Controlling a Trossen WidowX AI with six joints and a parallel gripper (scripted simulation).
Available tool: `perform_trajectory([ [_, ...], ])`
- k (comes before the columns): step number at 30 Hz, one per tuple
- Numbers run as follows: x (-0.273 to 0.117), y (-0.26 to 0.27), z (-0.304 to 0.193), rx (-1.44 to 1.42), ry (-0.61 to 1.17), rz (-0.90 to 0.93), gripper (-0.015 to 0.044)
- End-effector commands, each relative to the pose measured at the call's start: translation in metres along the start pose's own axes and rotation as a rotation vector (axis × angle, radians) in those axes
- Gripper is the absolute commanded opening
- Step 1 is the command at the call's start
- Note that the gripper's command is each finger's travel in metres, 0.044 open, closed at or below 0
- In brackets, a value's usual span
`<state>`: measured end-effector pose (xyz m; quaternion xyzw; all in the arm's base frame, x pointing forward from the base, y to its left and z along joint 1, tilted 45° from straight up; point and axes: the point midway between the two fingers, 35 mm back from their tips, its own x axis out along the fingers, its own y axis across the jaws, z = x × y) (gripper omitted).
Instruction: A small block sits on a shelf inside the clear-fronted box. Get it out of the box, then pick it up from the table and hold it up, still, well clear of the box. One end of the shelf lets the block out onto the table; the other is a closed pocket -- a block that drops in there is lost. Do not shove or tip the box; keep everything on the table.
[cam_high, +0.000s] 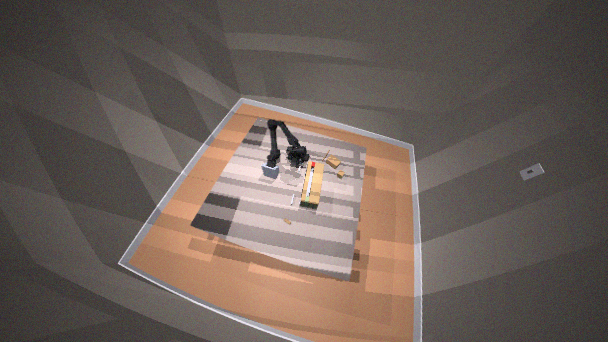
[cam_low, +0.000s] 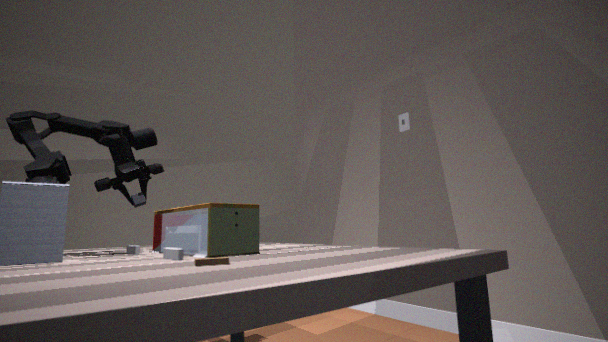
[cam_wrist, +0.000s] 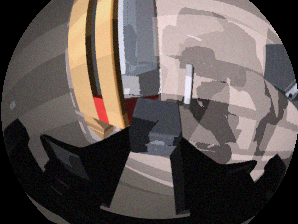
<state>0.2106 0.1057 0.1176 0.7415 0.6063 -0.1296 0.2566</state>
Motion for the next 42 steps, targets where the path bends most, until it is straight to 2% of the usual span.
perform_trajectory([
  [1, -0.003, 0.001, -0.002, 0.155, 0.012, 0.005, 0.0000],
  [22, -0.019, 0.003, -0.008, 0.980, 0.070, 0.006, 0.0000],
  [42, -0.019, 0.003, -0.008, 1.007, 0.072, 0.006, 0.0000],
])
